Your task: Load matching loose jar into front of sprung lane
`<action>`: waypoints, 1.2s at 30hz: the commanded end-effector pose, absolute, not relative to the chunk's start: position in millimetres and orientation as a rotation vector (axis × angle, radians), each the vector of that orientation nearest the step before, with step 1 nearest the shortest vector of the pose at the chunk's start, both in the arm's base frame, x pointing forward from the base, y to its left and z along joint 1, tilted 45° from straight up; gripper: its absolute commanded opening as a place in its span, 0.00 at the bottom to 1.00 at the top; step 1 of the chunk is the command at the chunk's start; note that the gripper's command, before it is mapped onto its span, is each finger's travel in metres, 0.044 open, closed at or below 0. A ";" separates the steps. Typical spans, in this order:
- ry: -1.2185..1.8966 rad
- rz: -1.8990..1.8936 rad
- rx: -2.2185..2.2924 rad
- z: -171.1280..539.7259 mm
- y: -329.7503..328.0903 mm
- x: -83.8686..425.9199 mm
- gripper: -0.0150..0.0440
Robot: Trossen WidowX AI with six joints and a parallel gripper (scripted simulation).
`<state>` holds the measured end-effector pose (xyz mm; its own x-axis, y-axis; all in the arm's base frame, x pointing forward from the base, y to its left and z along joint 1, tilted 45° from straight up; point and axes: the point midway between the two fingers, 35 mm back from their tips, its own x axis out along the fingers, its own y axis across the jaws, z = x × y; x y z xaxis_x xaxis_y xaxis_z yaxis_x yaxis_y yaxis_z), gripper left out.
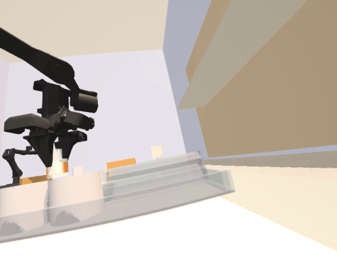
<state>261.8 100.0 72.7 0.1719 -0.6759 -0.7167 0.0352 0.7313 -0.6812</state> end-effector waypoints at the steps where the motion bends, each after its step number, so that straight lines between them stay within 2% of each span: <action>1: 1.314 -0.537 -0.626 78.8 90.4 269.3 0.25; 36: 1.312 -0.537 -0.626 62.2 74.5 281.6 0.25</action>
